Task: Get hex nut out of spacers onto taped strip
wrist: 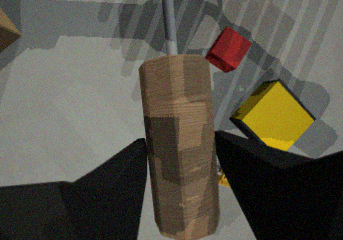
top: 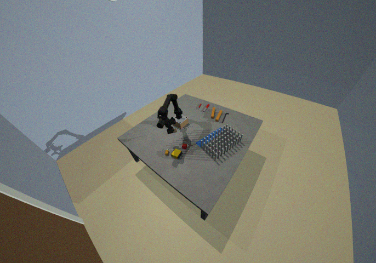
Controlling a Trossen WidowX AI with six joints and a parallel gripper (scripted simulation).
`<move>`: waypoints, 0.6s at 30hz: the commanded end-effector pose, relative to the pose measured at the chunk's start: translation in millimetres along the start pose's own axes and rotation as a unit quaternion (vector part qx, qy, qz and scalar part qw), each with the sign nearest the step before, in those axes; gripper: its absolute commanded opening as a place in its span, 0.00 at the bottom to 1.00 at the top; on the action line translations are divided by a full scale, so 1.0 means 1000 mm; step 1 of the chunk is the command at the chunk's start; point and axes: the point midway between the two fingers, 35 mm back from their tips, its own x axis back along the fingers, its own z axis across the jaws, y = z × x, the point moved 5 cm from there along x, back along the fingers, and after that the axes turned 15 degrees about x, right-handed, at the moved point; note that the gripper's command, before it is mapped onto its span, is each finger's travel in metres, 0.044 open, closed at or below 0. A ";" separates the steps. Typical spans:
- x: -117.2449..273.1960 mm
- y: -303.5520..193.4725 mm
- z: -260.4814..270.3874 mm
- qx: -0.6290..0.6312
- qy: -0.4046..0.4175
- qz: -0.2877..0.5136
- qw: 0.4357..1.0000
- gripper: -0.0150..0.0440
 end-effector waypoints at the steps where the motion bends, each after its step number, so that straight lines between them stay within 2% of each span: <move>1: -0.004 0.017 -0.010 -0.026 0.014 0.009 1.000 0.25; 18: -0.023 0.098 -0.041 -0.144 0.054 0.065 0.986 0.25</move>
